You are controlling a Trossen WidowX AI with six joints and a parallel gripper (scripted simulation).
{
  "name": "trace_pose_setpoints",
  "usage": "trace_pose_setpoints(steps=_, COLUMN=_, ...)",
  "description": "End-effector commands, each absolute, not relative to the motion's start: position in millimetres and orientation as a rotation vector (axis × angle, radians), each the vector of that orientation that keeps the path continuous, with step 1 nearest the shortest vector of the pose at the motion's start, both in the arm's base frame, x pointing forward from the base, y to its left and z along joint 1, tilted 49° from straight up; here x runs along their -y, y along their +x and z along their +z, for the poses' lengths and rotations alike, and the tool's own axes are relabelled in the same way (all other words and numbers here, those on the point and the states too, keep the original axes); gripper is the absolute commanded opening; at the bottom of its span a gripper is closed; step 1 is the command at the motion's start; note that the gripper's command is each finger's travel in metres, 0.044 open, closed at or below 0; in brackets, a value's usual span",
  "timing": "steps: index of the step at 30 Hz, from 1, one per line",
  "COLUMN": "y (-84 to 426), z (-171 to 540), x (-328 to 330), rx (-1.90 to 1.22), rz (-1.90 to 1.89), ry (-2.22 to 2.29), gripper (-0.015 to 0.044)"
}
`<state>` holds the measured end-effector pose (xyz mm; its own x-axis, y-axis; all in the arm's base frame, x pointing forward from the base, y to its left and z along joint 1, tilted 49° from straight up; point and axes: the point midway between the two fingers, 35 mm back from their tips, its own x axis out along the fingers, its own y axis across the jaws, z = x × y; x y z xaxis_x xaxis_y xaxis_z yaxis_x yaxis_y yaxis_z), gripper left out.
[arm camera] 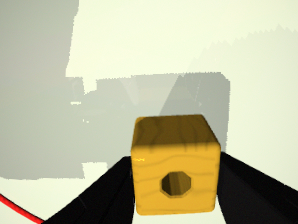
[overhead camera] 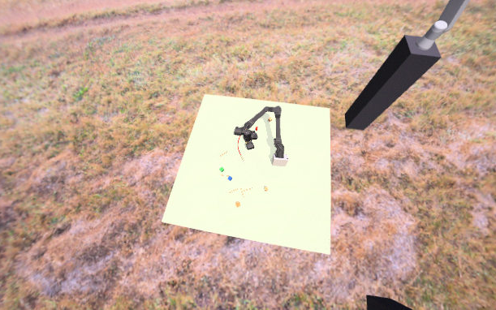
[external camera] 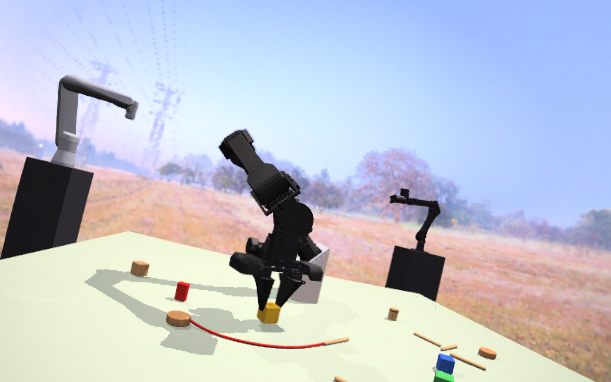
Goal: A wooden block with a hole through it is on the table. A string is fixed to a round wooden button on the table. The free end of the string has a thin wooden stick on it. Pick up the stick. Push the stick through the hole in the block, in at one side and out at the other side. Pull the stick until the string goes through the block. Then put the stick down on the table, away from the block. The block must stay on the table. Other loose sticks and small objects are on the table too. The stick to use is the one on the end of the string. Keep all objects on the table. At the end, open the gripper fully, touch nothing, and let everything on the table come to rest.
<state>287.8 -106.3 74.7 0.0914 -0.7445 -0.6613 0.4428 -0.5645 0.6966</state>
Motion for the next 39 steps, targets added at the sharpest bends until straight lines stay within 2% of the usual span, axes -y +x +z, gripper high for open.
trace_pose_setpoints(steps=1, y=288, z=78, x=104, rx=0.324, rz=-1.633, ry=1.453, gripper=0.0)
trace_pose_setpoints(steps=39, y=265, z=76, x=123, rx=0.041, rz=-1.251, ry=1.793, gripper=0.0)
